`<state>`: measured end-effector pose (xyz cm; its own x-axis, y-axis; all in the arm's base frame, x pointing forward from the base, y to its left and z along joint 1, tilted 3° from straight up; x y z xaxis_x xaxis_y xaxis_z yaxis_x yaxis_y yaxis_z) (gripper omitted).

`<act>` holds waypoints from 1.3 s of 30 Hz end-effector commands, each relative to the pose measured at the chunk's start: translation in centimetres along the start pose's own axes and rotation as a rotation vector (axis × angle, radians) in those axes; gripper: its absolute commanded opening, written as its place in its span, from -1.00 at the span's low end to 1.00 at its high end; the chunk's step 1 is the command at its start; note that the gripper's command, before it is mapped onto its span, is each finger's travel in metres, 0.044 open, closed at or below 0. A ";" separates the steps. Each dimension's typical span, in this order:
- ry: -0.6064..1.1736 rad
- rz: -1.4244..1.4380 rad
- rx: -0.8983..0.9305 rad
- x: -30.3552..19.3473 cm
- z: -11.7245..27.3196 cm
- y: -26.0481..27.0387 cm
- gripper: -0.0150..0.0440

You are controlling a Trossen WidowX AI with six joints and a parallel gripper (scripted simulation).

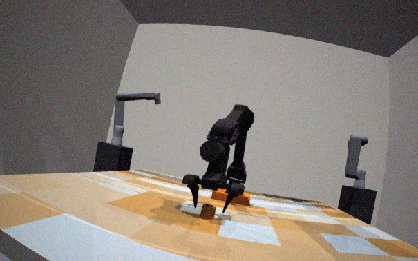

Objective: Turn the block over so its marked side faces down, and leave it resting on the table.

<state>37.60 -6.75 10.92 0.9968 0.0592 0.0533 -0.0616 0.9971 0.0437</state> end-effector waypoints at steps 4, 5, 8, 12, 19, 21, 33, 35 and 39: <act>-0.003 -0.006 -0.005 0.0 -0.1 0.0 0.47; -0.003 -0.006 -0.005 0.0 -0.1 0.0 0.38; -0.003 -0.006 -0.005 0.0 -0.1 0.0 0.18; -0.003 -0.006 -0.005 0.0 -0.1 0.0 0.09; -0.003 -0.006 -0.005 0.0 -0.1 0.0 -0.07; -0.003 -0.006 -0.005 0.0 -0.1 0.0 -0.12; -0.003 -0.006 -0.005 0.0 2.9 0.0 -0.49; -0.006 -0.006 -0.005 0.0 2.9 0.0 -0.49; -0.055 -0.008 -0.009 -0.2 2.7 0.0 -0.49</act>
<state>37.43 -6.92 13.67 0.9950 0.0542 0.0833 -0.0573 0.9978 0.0346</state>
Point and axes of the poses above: the point midway between the two fingers, 35 mm back from their tips, its own z axis back along the fingers, its own y axis across the jaws, x = y × z, the point moved 7 cm from there along z, back along the fingers, and after that the axes turned 5 degrees about z, right-handed, at the moved point
